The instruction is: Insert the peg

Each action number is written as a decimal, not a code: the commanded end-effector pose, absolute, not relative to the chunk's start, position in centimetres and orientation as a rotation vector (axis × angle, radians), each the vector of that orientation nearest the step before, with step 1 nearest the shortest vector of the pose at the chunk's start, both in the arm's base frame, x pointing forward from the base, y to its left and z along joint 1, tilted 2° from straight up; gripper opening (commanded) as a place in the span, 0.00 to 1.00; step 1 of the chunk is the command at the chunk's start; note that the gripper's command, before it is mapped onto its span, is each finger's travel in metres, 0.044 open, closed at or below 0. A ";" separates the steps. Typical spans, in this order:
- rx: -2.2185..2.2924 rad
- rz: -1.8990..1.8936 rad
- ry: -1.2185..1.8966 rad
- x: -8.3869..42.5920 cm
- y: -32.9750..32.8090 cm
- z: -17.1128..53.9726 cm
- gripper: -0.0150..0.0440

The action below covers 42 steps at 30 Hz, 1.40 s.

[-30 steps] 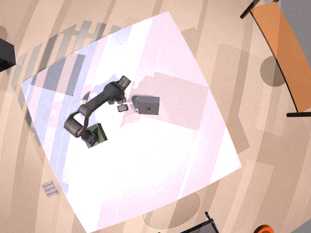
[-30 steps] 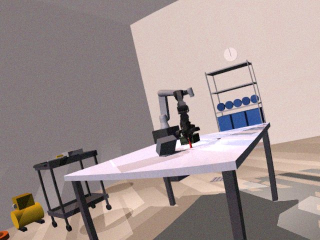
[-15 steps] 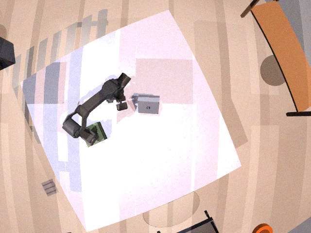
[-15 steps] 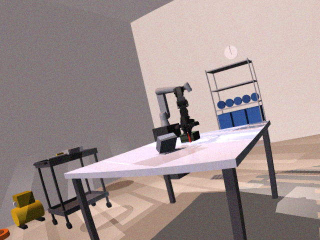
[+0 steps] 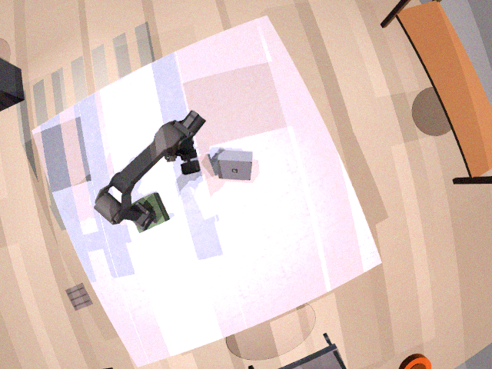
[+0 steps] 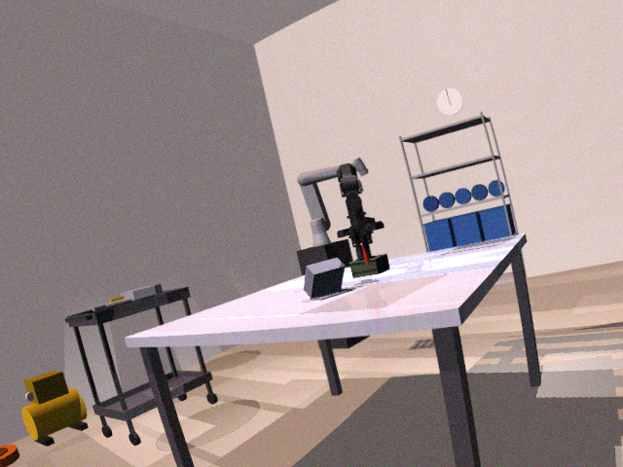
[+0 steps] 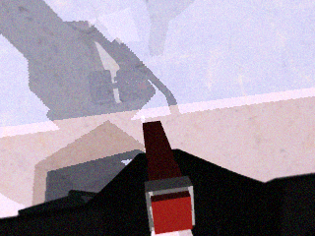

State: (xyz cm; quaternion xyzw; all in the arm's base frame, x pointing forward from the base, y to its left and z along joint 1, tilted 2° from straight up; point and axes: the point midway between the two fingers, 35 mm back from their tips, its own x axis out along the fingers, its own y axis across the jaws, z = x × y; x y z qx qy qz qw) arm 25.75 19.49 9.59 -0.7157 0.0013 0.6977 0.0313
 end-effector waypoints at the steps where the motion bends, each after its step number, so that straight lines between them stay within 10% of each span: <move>1: -2.188 2.149 0.005 25.8 19.3 9.8 0.25; 42: -1.835 2.045 0.213 28.3 16.0 9.4 0.25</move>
